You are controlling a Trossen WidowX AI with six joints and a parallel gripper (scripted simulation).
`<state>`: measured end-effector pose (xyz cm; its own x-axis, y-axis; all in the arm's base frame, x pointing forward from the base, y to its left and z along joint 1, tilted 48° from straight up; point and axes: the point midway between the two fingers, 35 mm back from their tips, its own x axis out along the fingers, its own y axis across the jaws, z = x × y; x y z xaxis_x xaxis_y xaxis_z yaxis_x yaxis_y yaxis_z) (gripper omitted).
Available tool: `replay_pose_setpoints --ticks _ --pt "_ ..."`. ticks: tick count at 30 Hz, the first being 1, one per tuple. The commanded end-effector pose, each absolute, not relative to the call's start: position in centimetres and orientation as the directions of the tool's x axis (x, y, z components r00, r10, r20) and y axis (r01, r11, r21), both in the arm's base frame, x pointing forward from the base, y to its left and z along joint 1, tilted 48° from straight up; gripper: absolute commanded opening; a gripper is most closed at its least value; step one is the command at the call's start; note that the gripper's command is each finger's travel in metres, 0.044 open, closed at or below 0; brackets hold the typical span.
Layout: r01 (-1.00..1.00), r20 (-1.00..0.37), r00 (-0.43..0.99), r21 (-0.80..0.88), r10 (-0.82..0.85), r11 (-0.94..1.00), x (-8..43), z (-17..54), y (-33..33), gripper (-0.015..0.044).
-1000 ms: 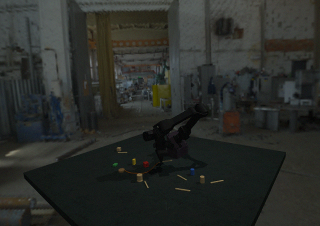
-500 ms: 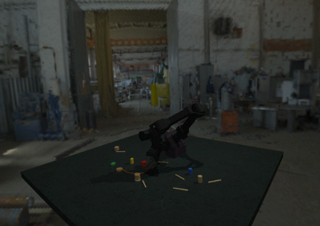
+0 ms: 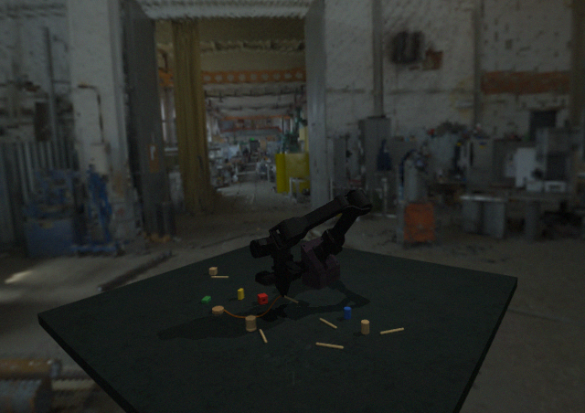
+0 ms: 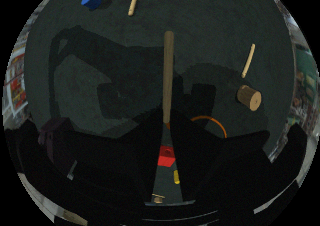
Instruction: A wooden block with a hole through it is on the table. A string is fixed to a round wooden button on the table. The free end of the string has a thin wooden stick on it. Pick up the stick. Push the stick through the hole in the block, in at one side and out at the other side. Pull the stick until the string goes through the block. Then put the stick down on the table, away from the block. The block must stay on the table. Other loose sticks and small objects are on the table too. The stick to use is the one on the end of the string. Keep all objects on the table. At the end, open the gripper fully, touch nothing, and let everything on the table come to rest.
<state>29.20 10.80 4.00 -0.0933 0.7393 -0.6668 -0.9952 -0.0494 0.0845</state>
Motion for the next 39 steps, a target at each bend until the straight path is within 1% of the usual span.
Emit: replay_pose_setpoints --ticks 1,11,22,31,39 --pt "-0.979 -0.666 -0.092 0.198 0.740 0.056 29.7 4.0 10.8 0.0000" --pt "-0.857 -0.666 -0.092 0.432 0.740 0.282 30.6 3.9 10.7 0.0000" --pt "-0.604 -0.665 -0.091 0.628 0.741 0.490 31.5 3.8 10.7 0.0000" --pt "-0.330 -0.665 -0.090 0.722 0.741 0.608 32.3 3.7 10.7 0.0000" --pt "-0.058 -0.664 -0.090 0.747 0.742 0.662 32.9 3.6 10.7 0.0000"
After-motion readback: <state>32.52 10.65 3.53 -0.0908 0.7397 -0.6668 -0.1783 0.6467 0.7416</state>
